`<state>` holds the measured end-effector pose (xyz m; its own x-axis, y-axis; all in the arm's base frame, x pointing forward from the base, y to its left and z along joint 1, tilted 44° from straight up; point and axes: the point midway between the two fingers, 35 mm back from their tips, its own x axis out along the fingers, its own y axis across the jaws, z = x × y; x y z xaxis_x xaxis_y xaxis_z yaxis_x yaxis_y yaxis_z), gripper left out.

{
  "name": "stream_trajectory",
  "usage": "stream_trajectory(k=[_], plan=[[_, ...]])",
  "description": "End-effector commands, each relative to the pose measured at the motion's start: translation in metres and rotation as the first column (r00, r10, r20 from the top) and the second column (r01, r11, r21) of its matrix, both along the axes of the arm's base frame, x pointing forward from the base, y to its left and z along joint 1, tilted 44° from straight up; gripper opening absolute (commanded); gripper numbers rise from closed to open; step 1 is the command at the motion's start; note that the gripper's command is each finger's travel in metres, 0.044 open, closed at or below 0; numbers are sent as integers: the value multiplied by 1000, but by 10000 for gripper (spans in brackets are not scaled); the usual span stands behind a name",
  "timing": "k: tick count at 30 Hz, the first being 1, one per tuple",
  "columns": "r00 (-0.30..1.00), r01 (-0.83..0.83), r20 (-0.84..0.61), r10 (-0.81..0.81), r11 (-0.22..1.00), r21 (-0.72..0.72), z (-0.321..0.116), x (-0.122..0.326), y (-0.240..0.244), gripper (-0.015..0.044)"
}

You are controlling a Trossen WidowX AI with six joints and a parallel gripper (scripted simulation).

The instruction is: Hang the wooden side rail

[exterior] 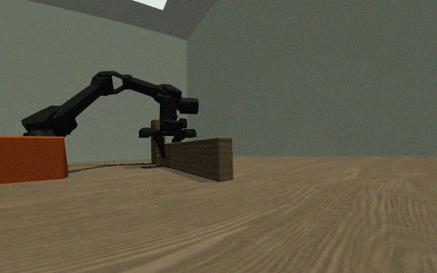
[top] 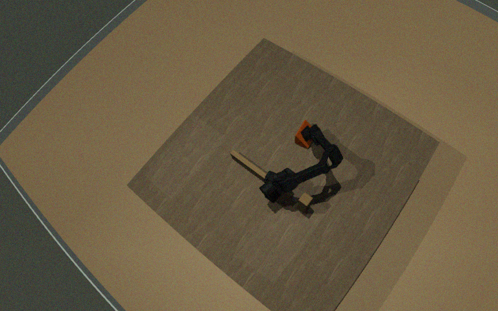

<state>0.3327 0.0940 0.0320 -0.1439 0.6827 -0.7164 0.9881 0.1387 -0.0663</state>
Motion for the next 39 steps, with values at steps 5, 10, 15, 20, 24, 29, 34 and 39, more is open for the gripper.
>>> stream_trajectory(k=[5,10,15,20,24,29,34,39], plan=[[1000,5,4,-5,1000,-5,2,2,-4,0],[1000,5,4,-5,1000,-5,2,2,-5,0],[1000,5,4,-5,1000,-5,3,2,-6,0],[1000,5,4,-5,1000,-5,4,2,-6,0],[1000,5,4,-5,1000,-5,4,2,-7,0],[1000,5,4,-5,1000,-5,5,2,-7,0],[1000,5,4,-5,1000,-5,5,2,-8,0],[1000,5,4,-5,1000,-5,6,2,-8,0]])
